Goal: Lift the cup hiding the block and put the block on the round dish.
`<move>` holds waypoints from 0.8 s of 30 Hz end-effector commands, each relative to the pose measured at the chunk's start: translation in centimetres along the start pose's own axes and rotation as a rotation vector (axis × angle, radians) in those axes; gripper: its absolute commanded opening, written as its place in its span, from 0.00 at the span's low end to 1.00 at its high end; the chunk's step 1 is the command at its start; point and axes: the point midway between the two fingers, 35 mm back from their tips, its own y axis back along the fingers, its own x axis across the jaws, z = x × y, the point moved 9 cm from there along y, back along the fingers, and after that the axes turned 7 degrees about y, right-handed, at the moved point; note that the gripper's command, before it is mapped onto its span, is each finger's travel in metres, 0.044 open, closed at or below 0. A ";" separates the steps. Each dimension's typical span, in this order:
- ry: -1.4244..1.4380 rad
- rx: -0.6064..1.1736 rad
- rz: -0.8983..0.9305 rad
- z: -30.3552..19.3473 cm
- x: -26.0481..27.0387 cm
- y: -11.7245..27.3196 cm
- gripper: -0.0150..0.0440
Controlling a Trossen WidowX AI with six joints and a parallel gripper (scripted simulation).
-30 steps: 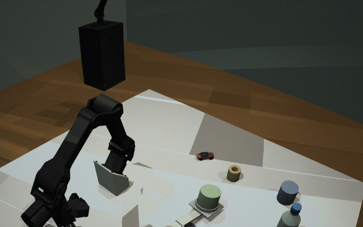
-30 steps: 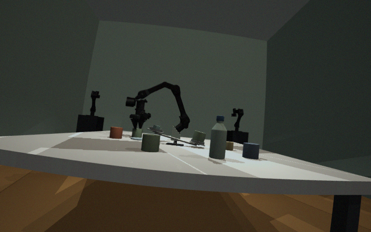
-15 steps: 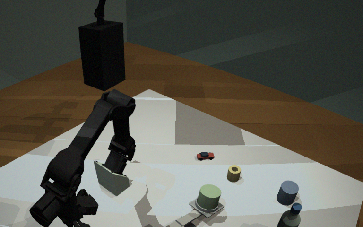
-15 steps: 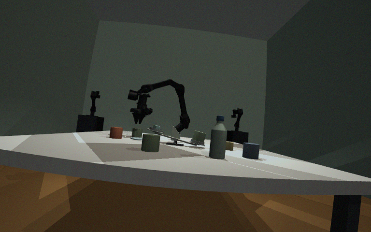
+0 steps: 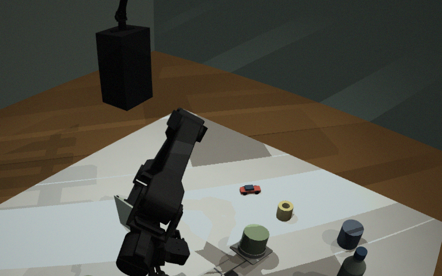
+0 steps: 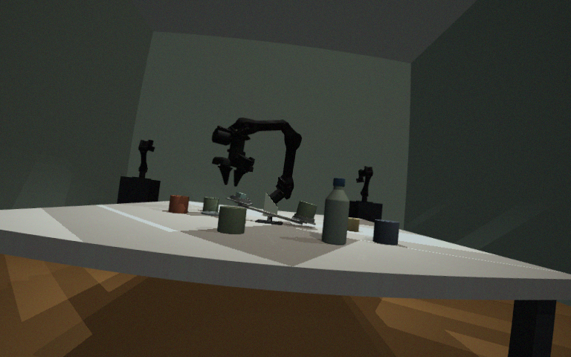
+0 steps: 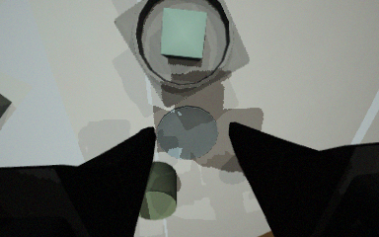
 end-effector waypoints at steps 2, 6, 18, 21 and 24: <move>-0.142 -0.039 0.016 5.3 -0.8 0.6 0.69; -0.147 -0.041 0.017 5.4 -0.8 0.6 0.69; -0.147 -0.041 0.018 5.5 -0.8 -1.0 0.69; -0.147 -0.041 0.017 5.6 -0.8 -1.4 0.69; -0.147 -0.041 0.017 5.6 -0.8 -1.9 0.69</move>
